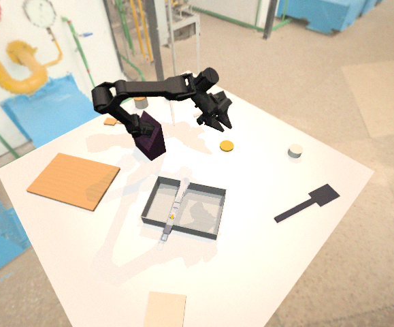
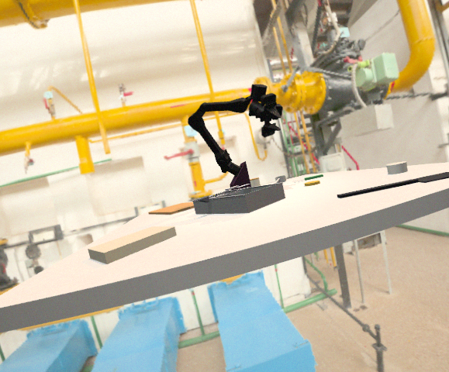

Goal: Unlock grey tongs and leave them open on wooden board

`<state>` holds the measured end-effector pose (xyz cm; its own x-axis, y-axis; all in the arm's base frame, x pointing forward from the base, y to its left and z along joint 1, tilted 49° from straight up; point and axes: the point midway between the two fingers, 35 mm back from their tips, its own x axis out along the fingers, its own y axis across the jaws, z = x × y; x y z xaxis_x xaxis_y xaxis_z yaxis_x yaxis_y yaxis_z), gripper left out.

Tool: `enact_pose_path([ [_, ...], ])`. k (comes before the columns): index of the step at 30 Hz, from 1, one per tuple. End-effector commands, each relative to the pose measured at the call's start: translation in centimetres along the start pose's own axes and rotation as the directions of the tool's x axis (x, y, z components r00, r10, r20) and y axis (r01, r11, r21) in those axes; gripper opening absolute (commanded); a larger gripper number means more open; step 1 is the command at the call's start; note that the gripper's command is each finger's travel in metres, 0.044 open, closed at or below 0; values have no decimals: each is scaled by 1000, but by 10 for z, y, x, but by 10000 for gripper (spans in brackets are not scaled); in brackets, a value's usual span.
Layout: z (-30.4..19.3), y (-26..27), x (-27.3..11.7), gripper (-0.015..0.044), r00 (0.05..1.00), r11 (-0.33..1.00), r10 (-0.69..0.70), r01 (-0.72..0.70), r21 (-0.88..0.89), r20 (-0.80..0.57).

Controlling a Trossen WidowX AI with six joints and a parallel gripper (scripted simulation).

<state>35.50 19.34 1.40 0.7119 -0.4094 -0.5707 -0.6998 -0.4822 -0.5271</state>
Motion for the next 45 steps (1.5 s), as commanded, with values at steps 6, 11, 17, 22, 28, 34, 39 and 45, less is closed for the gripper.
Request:
enact_pose_path([
  [6, -109, 13, 48, 260, 983, 674, 183, -139, 726, 18],
  [11, -159, 25, 62, 260, 971, 369, 237, -118, 922, 30],
  [17, -217, 47, 70, 260, 955, -73, 293, -21, 997, 41],
  [22, -260, 68, 71, 260, 944, -406, 326, 92, 909, 50],
  [28, -309, 98, 64, 260, 932, -726, 359, 243, 643, 54],
  [34, -333, 114, 58, 260, 926, -837, 373, 311, 450, 53],
  [39, -333, 114, 58, 260, 926, -837, 373, 311, 450, 53],
  [45, -334, 114, 58, 260, 927, -837, 372, 311, 450, 53],
])
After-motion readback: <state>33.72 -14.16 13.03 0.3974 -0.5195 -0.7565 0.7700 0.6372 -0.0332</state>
